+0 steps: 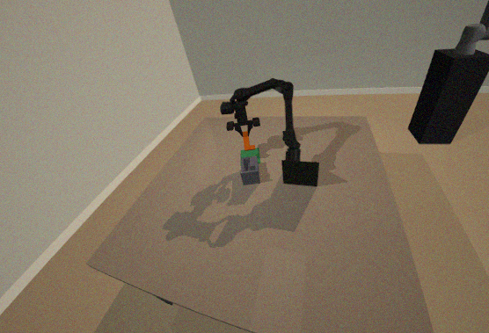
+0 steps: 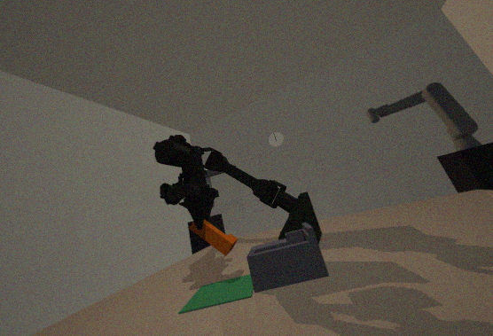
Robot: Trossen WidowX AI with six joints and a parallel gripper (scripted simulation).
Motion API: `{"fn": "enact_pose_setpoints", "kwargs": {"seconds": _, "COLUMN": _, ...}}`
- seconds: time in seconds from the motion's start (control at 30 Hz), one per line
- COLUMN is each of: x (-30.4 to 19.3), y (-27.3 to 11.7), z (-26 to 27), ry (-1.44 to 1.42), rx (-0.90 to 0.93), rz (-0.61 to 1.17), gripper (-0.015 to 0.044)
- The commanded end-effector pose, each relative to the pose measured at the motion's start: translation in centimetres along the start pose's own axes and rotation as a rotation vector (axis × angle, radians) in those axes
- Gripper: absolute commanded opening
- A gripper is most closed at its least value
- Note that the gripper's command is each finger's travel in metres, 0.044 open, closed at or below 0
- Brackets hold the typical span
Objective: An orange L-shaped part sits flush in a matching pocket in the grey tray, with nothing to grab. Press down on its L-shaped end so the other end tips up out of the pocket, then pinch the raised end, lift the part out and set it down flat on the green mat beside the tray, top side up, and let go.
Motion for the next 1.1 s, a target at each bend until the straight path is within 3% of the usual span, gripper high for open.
{"fn": "enact_pose_setpoints", "kwargs": {"seconds": 0.0, "x": -0.1, "y": 0.8, "z": -0.2, "ry": -0.004, "rx": -0.008, "rz": -0.001, "gripper": 0.0000}}
{"fn": "enact_pose_setpoints", "kwargs": {"seconds": 1.07, "x": -0.1, "y": 5.7, "z": -0.2, "ry": -0.003, "rx": -0.008, "rz": -0.003, "gripper": 0.0000}}
Point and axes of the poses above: the point midway between the two fingers, 35 mm back from their tips, its own y axis out along the fingers, its own z axis across the jaws, x = y × z, the point moved 9 cm from there along -y, back along the fingers, and after that the axes turned 15 degrees about -y, right-handed, at the moved point
